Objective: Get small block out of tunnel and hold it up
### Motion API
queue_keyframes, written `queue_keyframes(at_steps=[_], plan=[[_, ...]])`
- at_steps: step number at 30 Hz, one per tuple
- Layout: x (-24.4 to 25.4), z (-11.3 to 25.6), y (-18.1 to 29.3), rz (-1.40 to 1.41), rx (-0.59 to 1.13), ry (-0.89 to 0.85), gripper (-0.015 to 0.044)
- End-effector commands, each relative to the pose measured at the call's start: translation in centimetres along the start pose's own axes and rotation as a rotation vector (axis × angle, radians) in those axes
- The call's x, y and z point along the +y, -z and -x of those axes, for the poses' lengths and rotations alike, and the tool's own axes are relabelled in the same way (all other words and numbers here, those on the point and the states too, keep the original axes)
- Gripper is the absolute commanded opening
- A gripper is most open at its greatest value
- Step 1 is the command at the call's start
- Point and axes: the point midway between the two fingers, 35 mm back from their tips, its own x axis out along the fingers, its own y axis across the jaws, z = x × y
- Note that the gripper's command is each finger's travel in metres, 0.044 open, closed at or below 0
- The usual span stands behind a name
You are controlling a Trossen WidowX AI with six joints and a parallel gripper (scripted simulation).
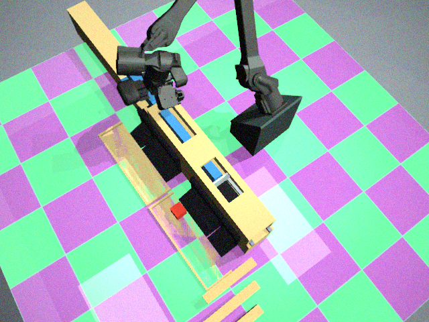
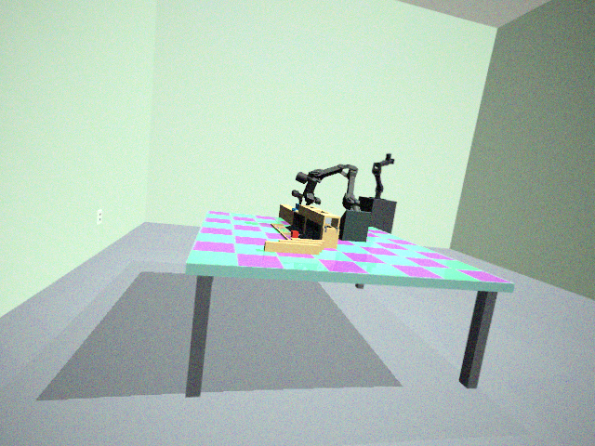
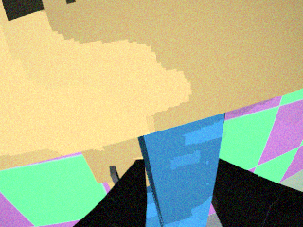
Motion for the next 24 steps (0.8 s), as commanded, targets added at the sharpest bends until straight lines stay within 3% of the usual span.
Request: queue_keyframes(at_steps=[1,9,17,24], plan=[[0.0,0.0,0.0,0.0,0.0,0.0,0.0026],[-0.1,0.4,0.1,0.009,-0.011,0.003,0.0236],[-0.7,3.5,1.1,0.081,-0.091,0.017,0.044],[-0.7,2.4,3.1,0.088,-0.096,0.019,0.044]])
